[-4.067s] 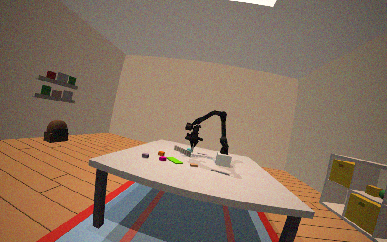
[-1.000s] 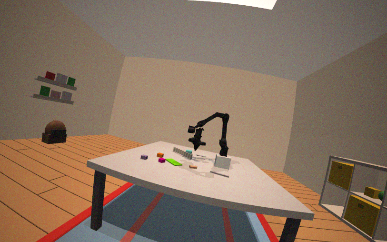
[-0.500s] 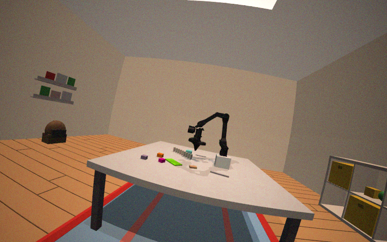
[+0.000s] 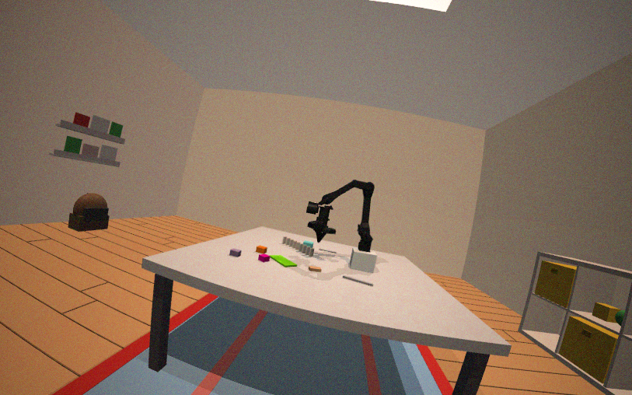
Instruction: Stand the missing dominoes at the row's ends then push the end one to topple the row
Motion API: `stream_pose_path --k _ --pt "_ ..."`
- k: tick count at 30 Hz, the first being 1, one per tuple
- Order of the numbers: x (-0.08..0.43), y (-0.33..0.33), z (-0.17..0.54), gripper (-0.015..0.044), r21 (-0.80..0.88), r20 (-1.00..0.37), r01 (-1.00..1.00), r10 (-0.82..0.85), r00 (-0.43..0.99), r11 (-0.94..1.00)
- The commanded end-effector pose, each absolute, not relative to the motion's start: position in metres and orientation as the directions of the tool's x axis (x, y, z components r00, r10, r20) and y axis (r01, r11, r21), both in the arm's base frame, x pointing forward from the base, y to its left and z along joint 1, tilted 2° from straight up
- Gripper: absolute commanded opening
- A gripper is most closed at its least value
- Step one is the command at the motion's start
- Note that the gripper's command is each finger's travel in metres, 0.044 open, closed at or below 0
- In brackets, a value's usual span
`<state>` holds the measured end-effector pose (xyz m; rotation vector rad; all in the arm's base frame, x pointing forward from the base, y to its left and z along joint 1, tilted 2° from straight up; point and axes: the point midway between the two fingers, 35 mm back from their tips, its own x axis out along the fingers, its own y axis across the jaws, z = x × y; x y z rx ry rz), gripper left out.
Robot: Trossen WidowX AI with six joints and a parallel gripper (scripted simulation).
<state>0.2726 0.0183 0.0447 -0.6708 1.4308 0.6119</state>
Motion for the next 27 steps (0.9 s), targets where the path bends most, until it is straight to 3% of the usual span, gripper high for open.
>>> stream_pose_path --k 1,7,27 --pt "0.274 0.018 0.042 0.0 -0.052 -0.998 -0.736 -0.016 0.056 0.674" --pt "0.277 0.015 -0.033 0.0 -0.052 -0.998 -0.736 -0.017 0.055 0.674" --pt "0.295 0.001 -0.033 0.0 -0.054 -0.998 -0.736 -0.018 0.057 0.674"
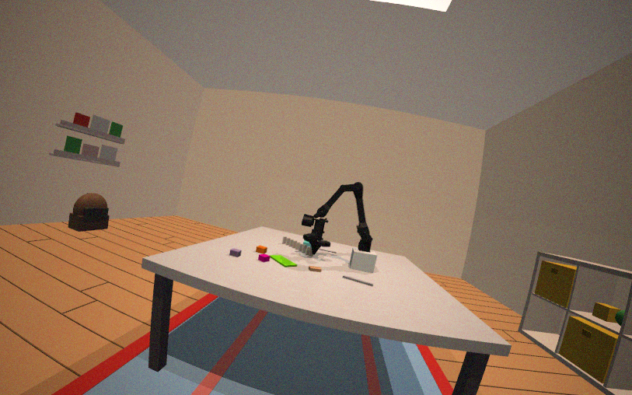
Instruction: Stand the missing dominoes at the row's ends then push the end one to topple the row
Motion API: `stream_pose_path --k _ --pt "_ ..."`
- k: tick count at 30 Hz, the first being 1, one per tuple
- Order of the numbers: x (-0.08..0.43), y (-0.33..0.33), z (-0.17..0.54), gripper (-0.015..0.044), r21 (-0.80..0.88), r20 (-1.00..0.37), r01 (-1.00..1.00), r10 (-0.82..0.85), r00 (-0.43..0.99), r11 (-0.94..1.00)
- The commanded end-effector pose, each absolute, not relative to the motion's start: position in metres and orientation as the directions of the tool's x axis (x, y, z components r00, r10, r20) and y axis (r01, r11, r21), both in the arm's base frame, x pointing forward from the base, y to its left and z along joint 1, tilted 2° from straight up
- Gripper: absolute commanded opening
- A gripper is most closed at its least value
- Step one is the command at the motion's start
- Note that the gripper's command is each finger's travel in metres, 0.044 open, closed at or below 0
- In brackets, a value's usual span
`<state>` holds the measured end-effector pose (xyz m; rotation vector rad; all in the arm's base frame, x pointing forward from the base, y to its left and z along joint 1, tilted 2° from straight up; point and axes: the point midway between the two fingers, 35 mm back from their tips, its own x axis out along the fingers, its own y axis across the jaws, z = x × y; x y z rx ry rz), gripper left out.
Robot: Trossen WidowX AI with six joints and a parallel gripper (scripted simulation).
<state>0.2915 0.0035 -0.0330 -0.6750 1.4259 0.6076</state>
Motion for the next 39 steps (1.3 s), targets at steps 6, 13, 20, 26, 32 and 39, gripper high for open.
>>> stream_pose_path --k 6,13,20,26,32,39 --pt "0.303 -0.005 -0.033 0.0 -0.055 -0.998 -0.736 -0.019 0.057 0.674" --pt "0.325 0.004 -0.008 0.0 -0.109 -0.992 -0.727 -0.024 0.126 0.678" --pt "0.317 -0.021 0.029 0.0 -0.057 -0.998 -0.736 -0.02 0.059 0.674" --pt "0.317 -0.021 0.029 0.0 -0.057 -0.998 -0.736 -0.02 0.059 0.674" --pt "0.317 -0.021 0.029 0.0 -0.057 -0.998 -0.736 -0.02 0.059 0.674" --pt "0.317 -0.021 0.029 0.0 -0.057 -0.998 -0.736 -0.02 0.059 0.674"
